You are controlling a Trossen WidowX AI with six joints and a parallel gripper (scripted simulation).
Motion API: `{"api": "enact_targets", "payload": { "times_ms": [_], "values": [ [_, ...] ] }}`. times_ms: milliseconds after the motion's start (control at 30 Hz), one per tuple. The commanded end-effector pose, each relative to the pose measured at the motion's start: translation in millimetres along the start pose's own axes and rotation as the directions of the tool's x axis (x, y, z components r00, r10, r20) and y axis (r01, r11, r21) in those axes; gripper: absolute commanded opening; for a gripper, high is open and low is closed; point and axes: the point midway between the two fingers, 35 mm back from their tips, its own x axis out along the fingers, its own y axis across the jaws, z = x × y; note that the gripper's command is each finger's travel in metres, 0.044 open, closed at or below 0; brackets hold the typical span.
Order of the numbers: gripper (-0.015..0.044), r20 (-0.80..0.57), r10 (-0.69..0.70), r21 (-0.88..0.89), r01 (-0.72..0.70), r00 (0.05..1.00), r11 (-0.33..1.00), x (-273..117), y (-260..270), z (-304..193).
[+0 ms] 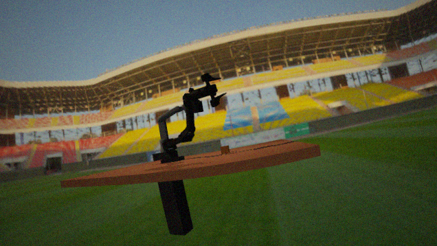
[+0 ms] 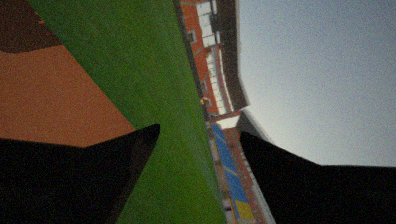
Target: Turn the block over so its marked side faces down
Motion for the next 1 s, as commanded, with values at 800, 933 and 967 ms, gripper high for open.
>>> {"api": "enact_targets", "payload": {
  "times_ms": [800,933,967],
  "values": [
    [0.044,0.001,-0.682,-0.646,0.521,0.731,0.558,-203,-260,4],
    [0.044,0.041,-0.767,-0.751,0.526,0.64,0.399,-251,-292,20],
    [0.044,0.054,-0.786,-0.775,0.522,0.616,0.356,-263,-299,26]
  ]
}}
